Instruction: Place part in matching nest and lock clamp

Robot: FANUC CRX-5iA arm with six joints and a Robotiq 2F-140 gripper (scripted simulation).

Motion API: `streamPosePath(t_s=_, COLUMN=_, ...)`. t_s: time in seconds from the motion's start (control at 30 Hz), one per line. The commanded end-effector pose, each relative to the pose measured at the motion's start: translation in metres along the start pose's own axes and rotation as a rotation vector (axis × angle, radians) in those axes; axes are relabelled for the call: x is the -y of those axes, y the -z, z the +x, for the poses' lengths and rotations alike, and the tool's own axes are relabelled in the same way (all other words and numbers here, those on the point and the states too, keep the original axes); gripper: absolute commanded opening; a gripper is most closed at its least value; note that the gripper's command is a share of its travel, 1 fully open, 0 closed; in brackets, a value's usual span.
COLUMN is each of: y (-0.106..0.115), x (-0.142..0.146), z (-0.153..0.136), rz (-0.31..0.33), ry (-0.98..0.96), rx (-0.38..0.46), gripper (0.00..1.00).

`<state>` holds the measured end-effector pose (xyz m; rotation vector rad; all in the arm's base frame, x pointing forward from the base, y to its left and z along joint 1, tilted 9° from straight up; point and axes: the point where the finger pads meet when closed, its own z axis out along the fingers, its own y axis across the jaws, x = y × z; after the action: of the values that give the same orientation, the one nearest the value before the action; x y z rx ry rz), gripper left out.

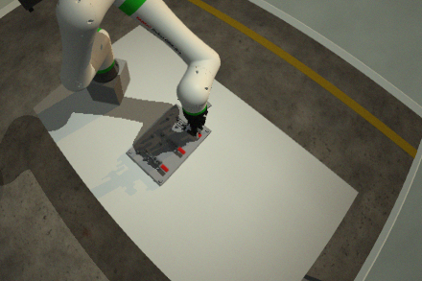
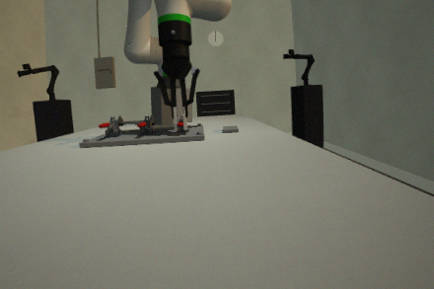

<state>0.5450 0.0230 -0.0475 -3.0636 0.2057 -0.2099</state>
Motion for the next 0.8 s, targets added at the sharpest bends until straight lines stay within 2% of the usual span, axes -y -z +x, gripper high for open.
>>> streamPosePath(t_s=0.0, y=0.0001, x=0.0, z=0.0002, rz=0.0, ry=0.0, rx=0.0, gripper=0.0)
streamPosePath(t_s=0.77, y=0.0051, x=0.0, z=-0.0018, rz=0.0, ry=0.0, rx=0.0, gripper=0.0)
